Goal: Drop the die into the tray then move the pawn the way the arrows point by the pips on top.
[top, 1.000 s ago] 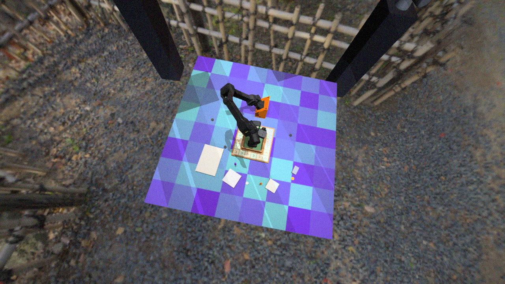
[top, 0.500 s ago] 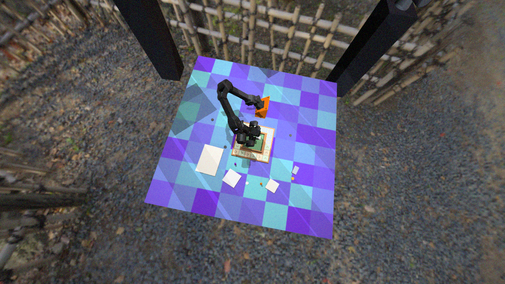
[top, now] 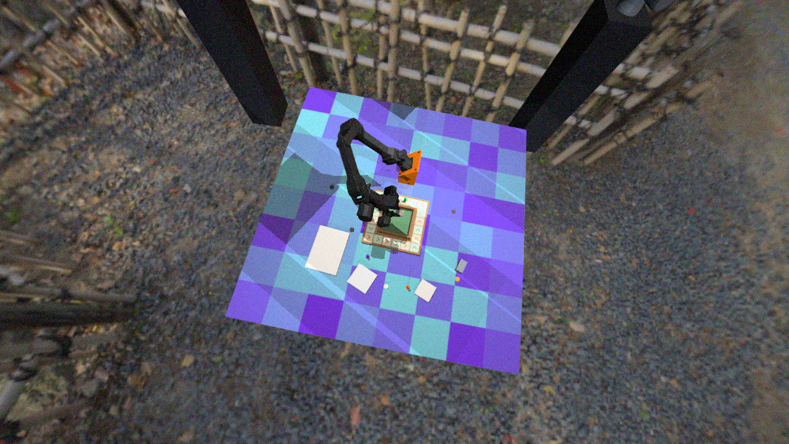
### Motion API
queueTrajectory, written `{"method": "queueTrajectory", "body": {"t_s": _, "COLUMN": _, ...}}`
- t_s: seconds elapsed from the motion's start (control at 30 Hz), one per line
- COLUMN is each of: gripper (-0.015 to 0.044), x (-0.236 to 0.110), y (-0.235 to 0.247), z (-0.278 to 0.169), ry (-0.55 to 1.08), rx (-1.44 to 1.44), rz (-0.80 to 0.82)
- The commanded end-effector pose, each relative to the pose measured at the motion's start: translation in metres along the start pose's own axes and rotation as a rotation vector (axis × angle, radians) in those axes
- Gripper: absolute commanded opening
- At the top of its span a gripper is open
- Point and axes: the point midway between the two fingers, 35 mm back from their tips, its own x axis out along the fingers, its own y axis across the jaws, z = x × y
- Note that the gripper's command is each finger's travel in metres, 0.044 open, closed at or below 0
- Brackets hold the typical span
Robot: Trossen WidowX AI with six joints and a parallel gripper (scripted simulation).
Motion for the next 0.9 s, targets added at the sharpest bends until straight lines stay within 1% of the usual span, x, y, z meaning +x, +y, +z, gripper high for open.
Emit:
{"method": "queueTrajectory", "body": {"t_s": 0.0, "gripper": 0.0, "x": -0.0114, "y": 0.0001, "z": 0.003, "ry": -0.007, "rx": 0.003, "rz": -0.005}}
{"method": "queueTrajectory", "body": {"t_s": 0.87, "gripper": 0.0, "x": -0.0105, "y": 0.0009, "z": 0.0019, "ry": -0.002, "rx": 0.0, "rz": -0.001}}
